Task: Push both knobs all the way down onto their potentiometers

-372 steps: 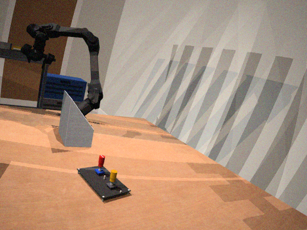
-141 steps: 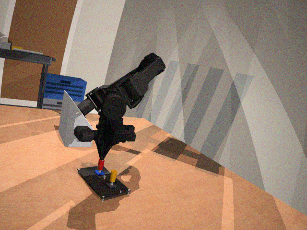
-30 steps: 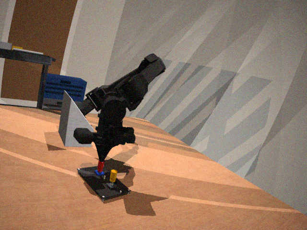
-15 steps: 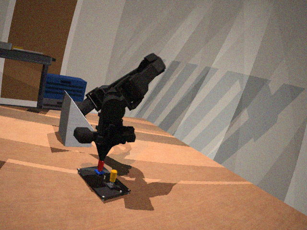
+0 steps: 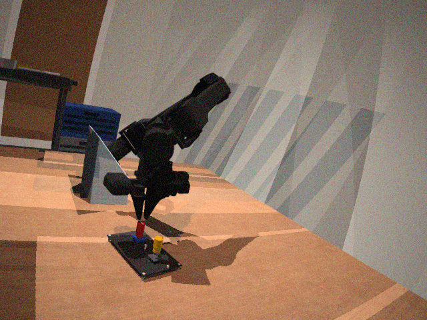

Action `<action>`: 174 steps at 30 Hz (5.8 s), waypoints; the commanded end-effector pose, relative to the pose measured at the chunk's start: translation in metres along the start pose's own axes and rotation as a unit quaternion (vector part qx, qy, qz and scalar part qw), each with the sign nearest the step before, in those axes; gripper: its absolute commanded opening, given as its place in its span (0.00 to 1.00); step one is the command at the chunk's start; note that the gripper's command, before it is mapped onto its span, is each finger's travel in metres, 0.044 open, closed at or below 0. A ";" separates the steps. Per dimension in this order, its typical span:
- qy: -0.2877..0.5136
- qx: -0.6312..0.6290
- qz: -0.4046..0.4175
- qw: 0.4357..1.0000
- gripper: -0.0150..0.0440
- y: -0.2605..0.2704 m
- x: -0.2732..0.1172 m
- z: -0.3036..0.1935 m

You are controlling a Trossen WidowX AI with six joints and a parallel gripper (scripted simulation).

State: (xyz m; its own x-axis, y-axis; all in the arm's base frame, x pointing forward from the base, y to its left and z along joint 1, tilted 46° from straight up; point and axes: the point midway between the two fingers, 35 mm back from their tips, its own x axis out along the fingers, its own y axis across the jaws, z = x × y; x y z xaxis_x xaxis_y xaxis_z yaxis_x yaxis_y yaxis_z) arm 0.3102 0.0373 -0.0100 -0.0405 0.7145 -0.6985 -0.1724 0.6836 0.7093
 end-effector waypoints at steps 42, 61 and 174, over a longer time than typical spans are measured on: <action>-0.016 0.542 0.001 0.840 0.25 -0.004 -0.026 0.042; -0.012 0.784 0.004 0.620 0.25 -0.003 -0.032 0.055; -0.002 1.000 0.004 0.003 0.25 0.000 0.003 0.079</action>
State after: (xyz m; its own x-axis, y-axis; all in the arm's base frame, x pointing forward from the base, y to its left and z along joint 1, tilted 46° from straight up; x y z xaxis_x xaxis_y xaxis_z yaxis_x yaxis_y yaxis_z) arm 0.3868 0.0506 -0.0038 -0.0353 0.7112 -0.7021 0.1795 -0.6866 -0.7045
